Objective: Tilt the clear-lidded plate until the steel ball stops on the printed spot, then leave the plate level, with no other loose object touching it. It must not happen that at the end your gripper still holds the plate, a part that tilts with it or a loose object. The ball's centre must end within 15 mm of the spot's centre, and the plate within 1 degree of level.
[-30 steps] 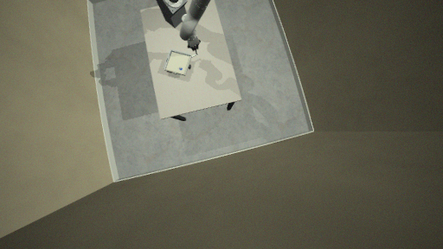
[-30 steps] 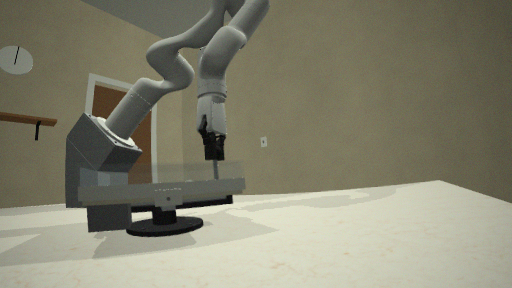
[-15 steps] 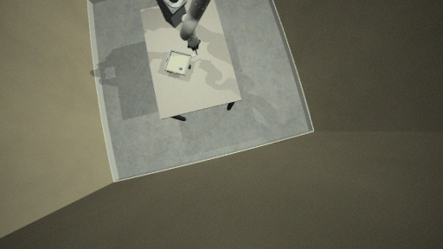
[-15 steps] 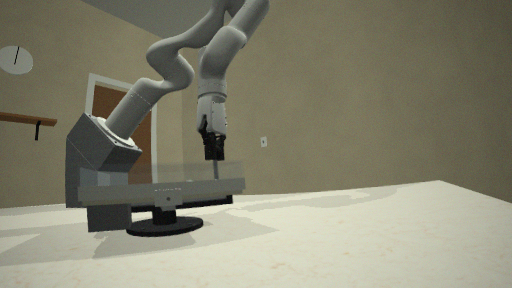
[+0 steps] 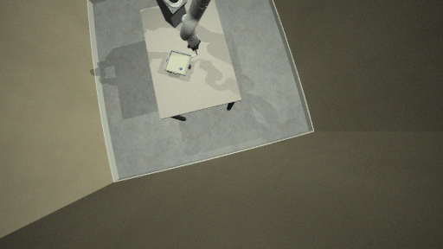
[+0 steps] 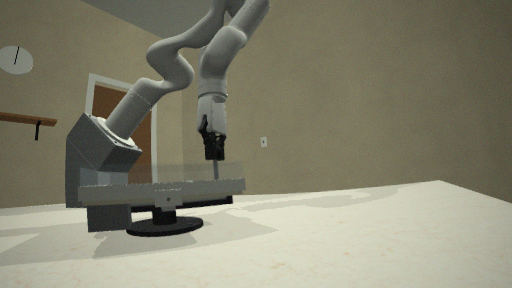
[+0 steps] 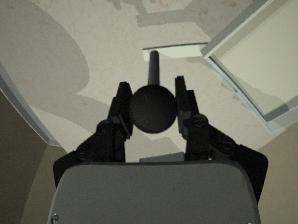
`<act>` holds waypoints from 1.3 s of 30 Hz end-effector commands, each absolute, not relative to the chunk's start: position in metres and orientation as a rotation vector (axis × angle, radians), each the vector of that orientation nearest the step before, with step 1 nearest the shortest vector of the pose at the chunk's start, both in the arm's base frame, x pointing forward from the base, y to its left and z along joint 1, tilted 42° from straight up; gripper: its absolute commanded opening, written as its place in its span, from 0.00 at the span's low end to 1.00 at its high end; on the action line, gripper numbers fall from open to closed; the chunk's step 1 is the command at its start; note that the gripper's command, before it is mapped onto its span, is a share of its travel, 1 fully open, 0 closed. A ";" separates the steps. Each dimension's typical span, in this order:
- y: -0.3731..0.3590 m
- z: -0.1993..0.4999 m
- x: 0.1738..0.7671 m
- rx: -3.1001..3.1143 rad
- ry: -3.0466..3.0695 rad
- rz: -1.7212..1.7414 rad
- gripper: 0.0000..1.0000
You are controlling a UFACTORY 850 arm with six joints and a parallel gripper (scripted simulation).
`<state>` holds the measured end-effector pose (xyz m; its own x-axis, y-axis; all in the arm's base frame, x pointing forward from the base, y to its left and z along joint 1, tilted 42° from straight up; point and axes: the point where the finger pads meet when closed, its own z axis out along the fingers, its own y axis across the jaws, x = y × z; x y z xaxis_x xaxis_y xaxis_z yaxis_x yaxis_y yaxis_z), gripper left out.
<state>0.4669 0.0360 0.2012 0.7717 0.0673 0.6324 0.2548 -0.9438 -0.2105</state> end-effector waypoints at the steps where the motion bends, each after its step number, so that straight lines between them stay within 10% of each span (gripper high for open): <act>1: 0.036 0.202 0.468 -2.680 -0.250 -0.947 0.00; 35: 0.036 0.201 0.467 -2.680 -0.250 -0.947 0.00; 36: 0.036 0.201 0.467 -2.680 -0.250 -0.947 0.61; 39: 0.036 0.201 0.467 -2.680 -0.250 -0.947 0.61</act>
